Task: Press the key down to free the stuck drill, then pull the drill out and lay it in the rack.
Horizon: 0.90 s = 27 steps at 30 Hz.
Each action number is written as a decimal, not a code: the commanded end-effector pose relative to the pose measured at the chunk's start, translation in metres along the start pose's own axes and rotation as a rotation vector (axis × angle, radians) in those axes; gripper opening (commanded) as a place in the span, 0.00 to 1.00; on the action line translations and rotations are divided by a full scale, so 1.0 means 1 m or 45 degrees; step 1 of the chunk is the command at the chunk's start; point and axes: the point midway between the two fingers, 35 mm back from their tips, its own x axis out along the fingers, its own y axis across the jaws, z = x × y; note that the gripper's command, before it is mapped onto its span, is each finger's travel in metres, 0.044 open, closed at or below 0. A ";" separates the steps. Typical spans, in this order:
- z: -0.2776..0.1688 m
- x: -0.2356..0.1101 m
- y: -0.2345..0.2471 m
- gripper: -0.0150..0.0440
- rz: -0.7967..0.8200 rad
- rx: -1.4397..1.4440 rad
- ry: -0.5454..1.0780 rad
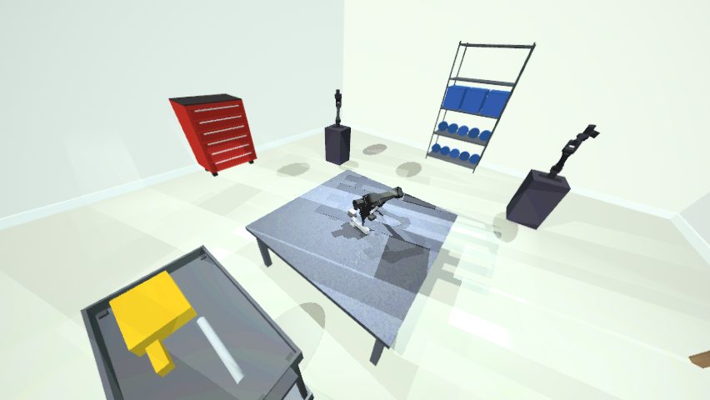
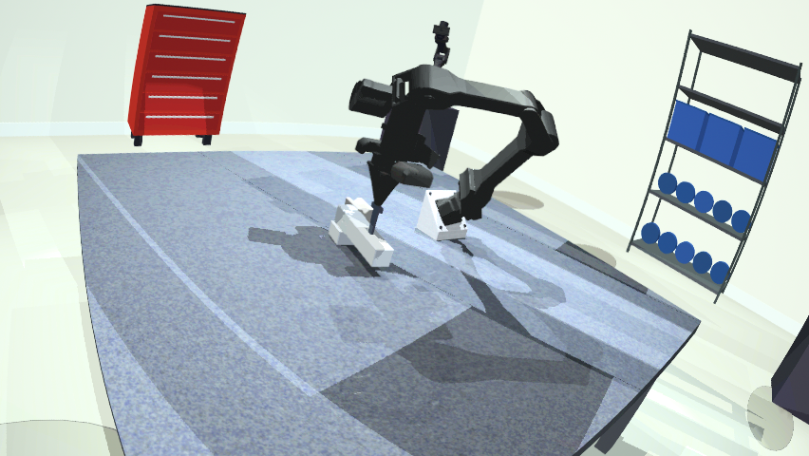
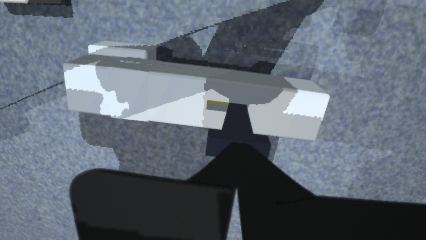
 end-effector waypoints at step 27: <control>-0.001 -0.038 -0.001 0.61 -0.006 0.071 0.010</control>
